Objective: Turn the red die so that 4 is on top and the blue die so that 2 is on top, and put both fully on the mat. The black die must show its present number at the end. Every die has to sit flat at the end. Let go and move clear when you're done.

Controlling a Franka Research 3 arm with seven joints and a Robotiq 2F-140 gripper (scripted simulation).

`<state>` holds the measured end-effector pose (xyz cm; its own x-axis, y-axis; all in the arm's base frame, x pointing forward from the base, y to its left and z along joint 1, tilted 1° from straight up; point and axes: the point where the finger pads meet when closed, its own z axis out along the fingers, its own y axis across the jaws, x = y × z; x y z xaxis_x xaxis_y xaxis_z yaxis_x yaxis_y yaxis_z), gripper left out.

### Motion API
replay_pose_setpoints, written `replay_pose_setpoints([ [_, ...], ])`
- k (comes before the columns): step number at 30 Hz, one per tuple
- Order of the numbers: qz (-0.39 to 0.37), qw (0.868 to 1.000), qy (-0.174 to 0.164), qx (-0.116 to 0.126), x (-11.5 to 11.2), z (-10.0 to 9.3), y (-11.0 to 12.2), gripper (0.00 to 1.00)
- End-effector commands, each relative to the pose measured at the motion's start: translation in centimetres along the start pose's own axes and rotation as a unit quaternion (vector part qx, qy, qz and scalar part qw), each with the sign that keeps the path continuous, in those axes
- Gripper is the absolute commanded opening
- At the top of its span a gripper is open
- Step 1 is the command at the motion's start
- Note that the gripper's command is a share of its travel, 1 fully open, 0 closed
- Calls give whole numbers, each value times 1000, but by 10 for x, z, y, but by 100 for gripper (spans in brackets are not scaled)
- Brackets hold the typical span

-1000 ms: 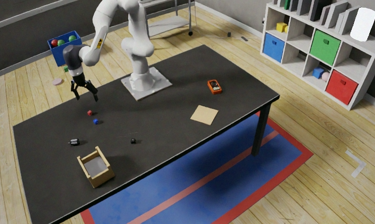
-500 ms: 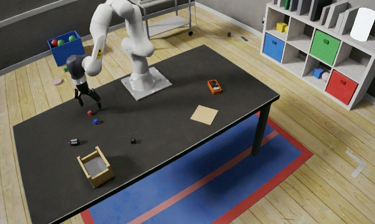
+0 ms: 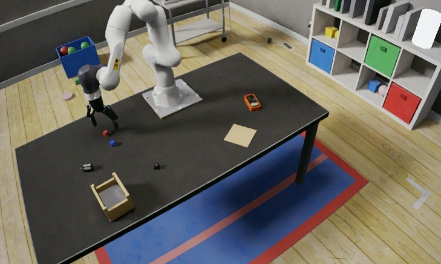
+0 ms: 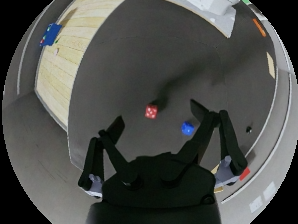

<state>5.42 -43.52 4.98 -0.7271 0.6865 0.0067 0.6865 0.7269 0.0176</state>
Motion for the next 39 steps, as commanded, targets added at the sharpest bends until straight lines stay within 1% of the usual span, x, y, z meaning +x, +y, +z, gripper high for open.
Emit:
replay_pose_setpoints([
  [1, -6, 1000, -2, 1, -1, 0, 0, 100],
  [31, -6, 1000, -2, 1, -2, 0, 0, 100],
  [35, -6, 1000, -2, 1, -9, 0, 8, 100],
  [39, -6, 1000, -2, 1, -26, 0, 28, 100],
])
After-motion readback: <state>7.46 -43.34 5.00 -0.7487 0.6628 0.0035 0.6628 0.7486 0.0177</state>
